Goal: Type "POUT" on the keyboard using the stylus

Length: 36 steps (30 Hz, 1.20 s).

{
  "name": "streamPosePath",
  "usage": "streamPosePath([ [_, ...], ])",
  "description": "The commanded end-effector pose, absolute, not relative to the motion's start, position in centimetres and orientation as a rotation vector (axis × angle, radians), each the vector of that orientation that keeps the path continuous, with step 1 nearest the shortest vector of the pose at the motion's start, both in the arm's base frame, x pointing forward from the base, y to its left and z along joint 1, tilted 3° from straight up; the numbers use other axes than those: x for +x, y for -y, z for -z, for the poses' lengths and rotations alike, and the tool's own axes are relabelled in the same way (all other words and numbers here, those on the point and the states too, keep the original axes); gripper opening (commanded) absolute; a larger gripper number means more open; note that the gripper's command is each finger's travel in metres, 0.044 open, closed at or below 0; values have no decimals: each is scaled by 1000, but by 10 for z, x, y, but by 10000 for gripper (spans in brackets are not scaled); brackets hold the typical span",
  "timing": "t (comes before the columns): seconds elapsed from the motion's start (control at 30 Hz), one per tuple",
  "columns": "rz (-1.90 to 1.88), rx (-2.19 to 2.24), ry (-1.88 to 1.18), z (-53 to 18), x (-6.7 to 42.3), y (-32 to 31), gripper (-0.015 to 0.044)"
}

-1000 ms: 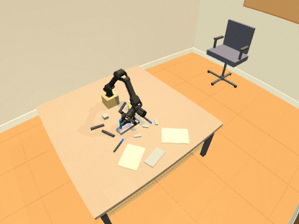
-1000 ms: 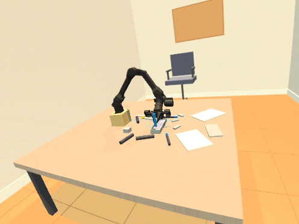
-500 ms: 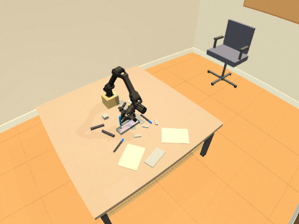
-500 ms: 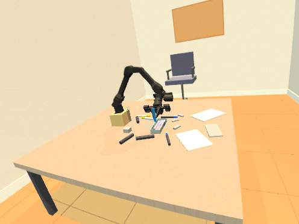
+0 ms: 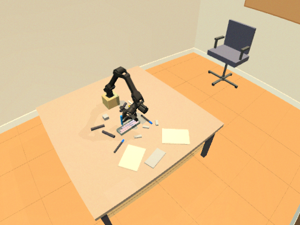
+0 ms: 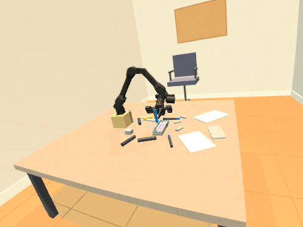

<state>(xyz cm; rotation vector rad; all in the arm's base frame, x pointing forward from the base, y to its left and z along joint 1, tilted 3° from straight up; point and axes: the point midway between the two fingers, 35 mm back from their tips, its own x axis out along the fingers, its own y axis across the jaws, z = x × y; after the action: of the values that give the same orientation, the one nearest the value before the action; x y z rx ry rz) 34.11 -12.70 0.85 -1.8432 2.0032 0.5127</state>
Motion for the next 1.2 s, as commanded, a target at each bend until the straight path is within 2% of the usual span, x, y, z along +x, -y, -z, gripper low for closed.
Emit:
streamPosePath([
  [0.0,-521,-1847,-1992,-8,339,106,0],
  [0.23,-521,-1849,-2000,-12,330,73,0],
  [0.67,-521,-1849,-2000,7,328,72,0],
  [0.77,-521,-1849,-2000,9,329,72,79],
  [1.17,-521,-1849,-2000,14,329,71,81],
])
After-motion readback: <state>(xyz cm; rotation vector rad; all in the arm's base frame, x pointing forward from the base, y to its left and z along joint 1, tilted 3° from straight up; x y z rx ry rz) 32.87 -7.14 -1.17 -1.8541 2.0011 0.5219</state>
